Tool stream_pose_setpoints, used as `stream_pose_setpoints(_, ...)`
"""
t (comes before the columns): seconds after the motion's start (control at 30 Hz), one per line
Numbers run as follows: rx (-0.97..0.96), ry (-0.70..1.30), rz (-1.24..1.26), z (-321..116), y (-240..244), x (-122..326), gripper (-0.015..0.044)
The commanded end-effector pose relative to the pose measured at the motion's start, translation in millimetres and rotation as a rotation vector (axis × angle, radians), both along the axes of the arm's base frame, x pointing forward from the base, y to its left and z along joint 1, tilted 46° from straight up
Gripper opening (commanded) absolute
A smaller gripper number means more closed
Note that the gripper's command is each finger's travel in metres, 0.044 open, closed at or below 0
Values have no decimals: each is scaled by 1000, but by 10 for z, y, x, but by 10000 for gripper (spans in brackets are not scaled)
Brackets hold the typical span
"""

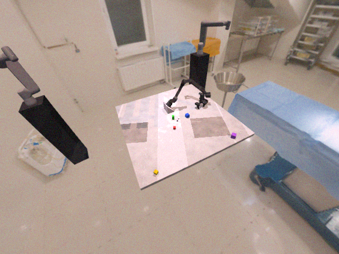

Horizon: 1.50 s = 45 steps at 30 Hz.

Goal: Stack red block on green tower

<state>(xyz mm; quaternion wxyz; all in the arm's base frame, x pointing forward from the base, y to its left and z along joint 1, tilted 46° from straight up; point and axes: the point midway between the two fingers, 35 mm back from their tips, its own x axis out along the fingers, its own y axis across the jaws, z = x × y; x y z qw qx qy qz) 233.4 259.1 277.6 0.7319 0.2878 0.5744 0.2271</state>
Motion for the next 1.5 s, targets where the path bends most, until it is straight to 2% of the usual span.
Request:
stream_pose_setpoints(0.0, -21, 26, -88, -105, -215, 246, 440)
stream_pose_setpoints(0.5, -117, 134, -220, -645, -923, 1032, 440)
stream_pose_setpoints(0.77, -180, 223, -254, -1130, -1550, 1347, 440)
stream_pose_setpoints(1.13, -153, 353, -302, -1685, -2418, 1551, 440)
stream_pose_setpoints(1.47, -84, 430, -361, -2126, -3138, 1555, 440)
